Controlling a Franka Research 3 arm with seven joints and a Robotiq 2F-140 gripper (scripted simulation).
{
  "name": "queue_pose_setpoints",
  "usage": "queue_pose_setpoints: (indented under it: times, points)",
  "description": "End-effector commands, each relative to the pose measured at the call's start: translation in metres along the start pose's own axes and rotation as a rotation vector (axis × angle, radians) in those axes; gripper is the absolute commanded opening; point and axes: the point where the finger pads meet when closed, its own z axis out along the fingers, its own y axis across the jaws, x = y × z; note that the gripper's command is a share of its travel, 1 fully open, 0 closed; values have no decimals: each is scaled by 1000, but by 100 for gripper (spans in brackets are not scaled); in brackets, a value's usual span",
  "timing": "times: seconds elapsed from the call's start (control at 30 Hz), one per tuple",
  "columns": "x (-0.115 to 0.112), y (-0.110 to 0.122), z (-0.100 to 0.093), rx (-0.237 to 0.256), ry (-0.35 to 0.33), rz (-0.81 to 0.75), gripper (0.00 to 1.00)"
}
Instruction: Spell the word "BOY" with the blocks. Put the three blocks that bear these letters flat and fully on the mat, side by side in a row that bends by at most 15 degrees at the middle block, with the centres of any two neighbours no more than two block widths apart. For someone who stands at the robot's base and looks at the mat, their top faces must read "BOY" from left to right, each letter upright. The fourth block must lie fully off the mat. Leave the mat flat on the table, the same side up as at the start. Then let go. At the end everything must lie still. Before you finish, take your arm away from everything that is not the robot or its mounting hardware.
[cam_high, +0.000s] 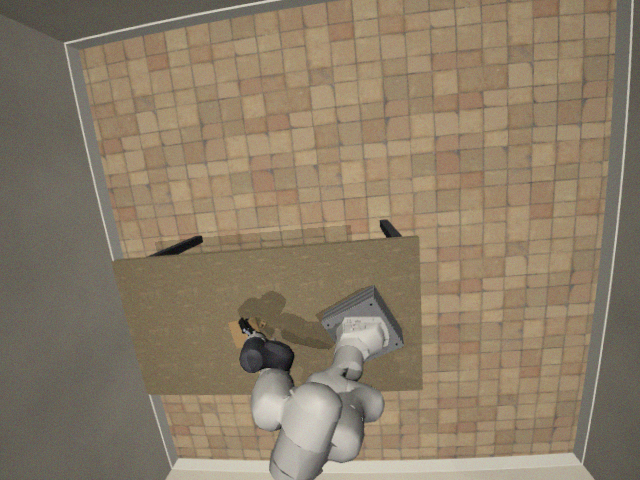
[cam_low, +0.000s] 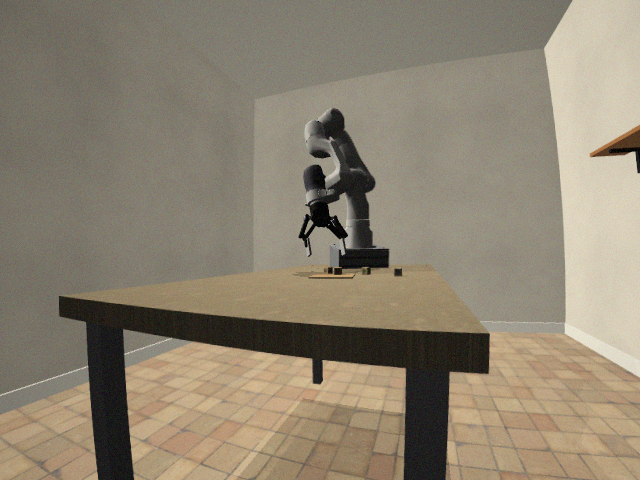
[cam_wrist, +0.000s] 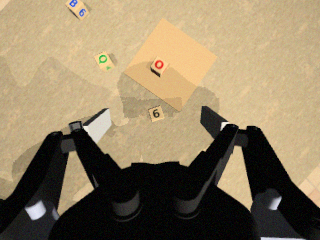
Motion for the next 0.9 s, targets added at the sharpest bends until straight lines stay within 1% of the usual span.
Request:
queue_pose_setpoints:
  times: [0.0, 0.1, 0.2, 0.27, 0.33, 0.4, 0.5, 0.6, 0.77, 0.83, 0.87]
  points:
    - [0, 0, 0, -1, 2, -4, 100]
    - [0, 0, 0, 0, 0, 0, 100]
    - [7, -2, -1, 7, -1, -14, 100]
    - [7, -2, -1, 7, -1, -14, 100]
    - [20, -6, -2, 21, -6, -42, 100]
    - [39, -14, -4, 41, -17, -87, 100]
    - [72, -32, -9, 76, -59, -179, 100]
    - [99, -55, -16, 100, -131, -280, 100]
    - [119, -81, -23, 103, -239, -390, 100]
    - [119, -81, -23, 103, -239, -390, 100]
    - [122, -86, -25, 100, -263, -412, 100]
